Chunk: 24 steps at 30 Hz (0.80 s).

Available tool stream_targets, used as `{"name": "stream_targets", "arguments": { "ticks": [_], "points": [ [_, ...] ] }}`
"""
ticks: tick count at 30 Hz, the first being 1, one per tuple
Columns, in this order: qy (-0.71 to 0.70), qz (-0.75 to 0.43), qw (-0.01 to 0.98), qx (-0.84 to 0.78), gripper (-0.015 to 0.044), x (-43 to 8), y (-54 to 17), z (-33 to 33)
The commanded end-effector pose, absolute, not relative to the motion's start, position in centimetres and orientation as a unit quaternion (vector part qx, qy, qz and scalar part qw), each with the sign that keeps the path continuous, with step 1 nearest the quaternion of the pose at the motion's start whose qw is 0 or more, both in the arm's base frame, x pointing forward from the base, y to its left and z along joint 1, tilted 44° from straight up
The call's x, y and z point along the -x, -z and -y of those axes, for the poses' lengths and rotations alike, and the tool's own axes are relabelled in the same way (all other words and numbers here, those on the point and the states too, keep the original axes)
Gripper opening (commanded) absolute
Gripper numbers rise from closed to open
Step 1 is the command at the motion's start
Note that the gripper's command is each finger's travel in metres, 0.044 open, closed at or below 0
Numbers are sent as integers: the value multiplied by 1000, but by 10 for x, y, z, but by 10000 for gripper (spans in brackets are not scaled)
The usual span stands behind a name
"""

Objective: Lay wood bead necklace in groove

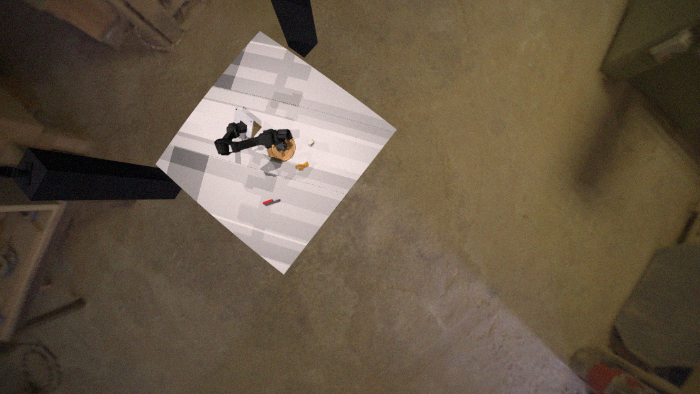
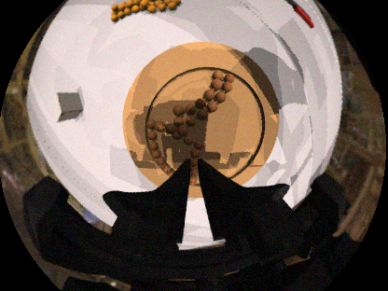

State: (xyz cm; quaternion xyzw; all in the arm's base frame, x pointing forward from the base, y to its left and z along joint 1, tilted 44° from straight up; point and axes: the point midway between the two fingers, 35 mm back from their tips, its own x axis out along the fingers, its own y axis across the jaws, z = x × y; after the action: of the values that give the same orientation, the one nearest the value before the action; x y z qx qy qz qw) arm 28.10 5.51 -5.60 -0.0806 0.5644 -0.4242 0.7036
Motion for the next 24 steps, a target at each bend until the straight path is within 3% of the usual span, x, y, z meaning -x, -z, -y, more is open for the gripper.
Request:
{"name": "stream_targets", "arguments": {
  "ticks": [1, 22, 24],
  "points": [
    [424, -564, 704, 81, 0, -281, 56, -55],
    [425, -563, 704, 84, 0, -274, 48, -50],
    [424, -564, 704, 81, 52, -275, 48, -53]
  ]
}}
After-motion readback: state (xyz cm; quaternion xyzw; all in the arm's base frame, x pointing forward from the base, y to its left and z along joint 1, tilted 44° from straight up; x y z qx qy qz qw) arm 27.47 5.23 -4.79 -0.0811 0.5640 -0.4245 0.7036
